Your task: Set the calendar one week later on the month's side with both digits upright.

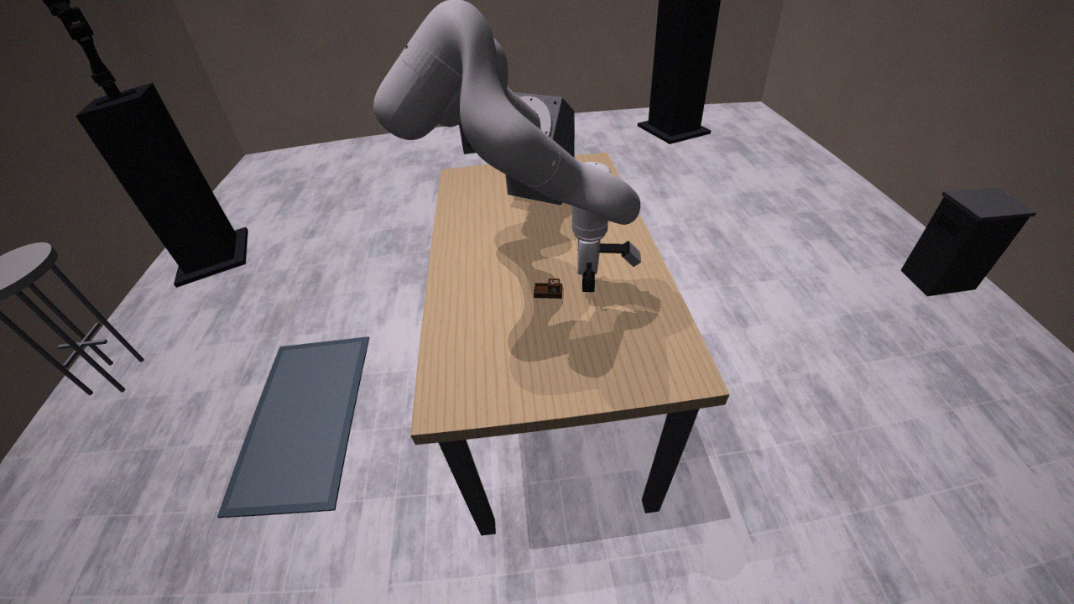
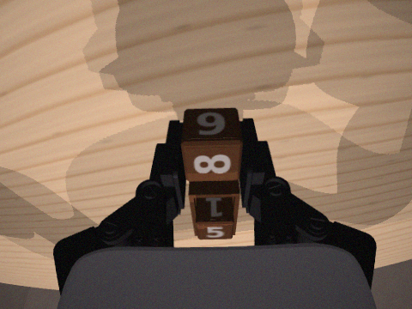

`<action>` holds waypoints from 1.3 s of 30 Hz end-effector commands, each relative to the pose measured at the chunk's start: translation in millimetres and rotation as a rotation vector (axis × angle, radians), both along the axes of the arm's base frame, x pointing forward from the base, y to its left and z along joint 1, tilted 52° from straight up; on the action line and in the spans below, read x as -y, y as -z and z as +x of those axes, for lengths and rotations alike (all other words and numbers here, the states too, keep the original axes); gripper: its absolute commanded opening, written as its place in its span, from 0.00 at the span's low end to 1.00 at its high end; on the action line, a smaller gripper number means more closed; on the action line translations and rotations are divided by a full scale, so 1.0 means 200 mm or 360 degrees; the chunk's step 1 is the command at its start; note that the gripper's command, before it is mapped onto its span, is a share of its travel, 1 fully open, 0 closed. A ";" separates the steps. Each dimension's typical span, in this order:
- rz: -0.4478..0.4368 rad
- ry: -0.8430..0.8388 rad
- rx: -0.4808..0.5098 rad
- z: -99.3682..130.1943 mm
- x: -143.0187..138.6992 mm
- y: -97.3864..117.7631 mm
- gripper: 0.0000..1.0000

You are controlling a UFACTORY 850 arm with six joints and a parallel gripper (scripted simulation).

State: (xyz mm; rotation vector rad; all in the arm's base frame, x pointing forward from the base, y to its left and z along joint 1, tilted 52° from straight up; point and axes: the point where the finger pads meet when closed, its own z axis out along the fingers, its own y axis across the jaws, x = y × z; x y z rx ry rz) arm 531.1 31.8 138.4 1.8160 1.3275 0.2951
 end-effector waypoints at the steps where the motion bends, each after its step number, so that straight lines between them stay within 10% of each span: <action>1: 0.0000 0.0000 0.0001 -0.11 -0.09 -0.11 0.27; 24: 0.0000 0.0000 0.0001 -0.26 -0.20 -0.26 0.27; 29: 0.0003 -0.0002 -0.0001 -0.40 0.12 -0.40 0.27; 39: -0.0002 -0.0002 -0.0001 -0.54 0.31 -0.46 0.27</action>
